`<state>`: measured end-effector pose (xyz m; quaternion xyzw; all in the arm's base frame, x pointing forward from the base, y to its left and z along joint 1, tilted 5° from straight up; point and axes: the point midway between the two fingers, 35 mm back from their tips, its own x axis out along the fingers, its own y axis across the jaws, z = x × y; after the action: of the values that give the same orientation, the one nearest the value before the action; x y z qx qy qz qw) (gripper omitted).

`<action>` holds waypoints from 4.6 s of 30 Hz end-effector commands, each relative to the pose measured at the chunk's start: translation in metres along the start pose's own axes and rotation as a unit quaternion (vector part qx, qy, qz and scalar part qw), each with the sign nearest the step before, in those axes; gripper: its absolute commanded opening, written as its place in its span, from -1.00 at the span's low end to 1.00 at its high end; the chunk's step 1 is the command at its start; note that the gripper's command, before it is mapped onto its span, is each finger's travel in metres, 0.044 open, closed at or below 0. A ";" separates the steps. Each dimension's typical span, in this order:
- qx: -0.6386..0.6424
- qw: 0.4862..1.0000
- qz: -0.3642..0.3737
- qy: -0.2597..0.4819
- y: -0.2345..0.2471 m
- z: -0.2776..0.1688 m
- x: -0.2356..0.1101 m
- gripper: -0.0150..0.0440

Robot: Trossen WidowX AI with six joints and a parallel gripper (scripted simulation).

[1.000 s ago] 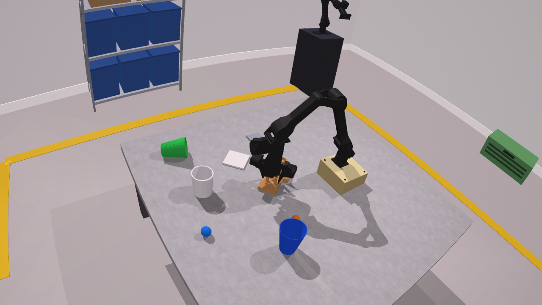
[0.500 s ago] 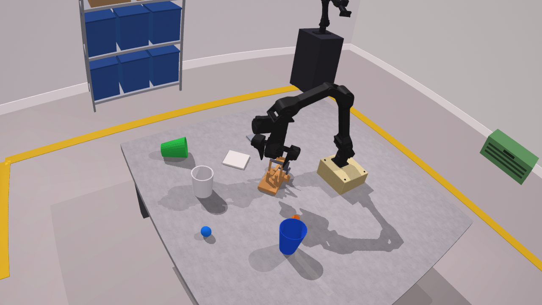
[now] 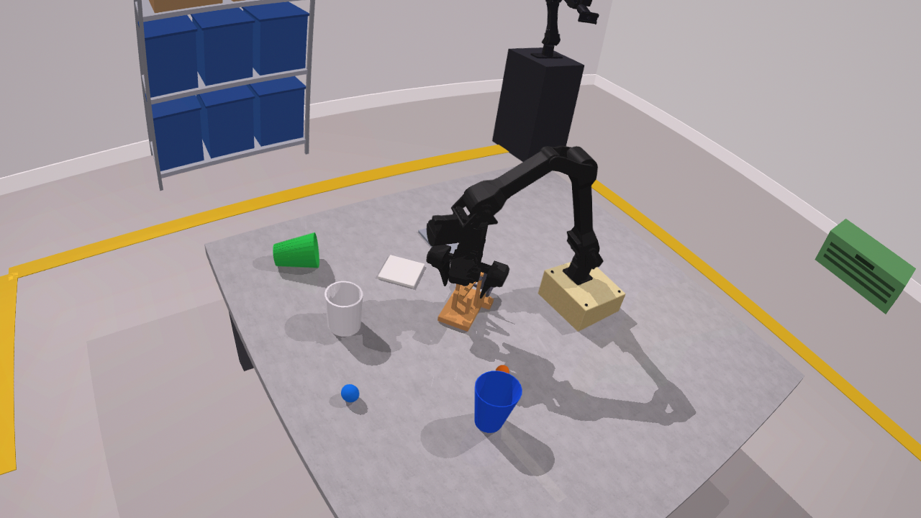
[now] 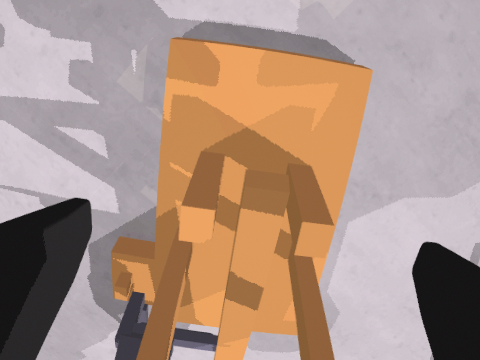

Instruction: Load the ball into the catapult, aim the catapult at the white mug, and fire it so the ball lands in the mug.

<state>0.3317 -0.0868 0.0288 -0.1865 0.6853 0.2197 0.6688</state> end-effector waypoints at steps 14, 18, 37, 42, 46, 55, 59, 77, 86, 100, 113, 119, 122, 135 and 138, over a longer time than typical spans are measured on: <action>0.002 1.000 0.000 0.001 -0.001 0.000 0.027 1.00; 0.002 1.000 0.000 0.001 -0.001 0.000 0.034 1.00; 0.002 1.000 0.000 0.001 0.000 -0.001 0.055 1.00; 0.000 1.000 -0.002 -0.002 -0.001 0.001 0.052 0.82; 0.000 1.000 -0.002 -0.002 -0.001 0.001 0.052 0.47; 0.000 1.000 -0.002 -0.002 -0.001 0.001 0.052 -0.07; 0.000 1.000 -0.002 -0.002 -0.001 0.001 0.041 -0.29; 0.163 0.987 -0.001 -0.001 -0.001 0.001 0.003 -0.49; 0.314 0.949 -0.001 0.000 -0.007 -0.001 0.004 -0.49; 0.435 0.900 -0.002 0.001 -0.024 -0.010 0.005 -0.49; 0.435 0.900 -0.002 0.001 -0.025 -0.010 0.024 -0.49; 0.435 0.900 -0.002 0.001 -0.025 -0.010 0.033 -0.49; 0.435 0.900 -0.002 0.001 -0.025 -0.010 0.038 -0.49; 0.434 0.901 -0.002 0.000 -0.025 -0.010 0.049 -0.49; 0.434 0.901 -0.002 0.000 -0.025 -0.010 0.049 -0.49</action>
<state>0.3351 -0.1112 -0.0227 0.1210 0.7124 -0.1004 0.6839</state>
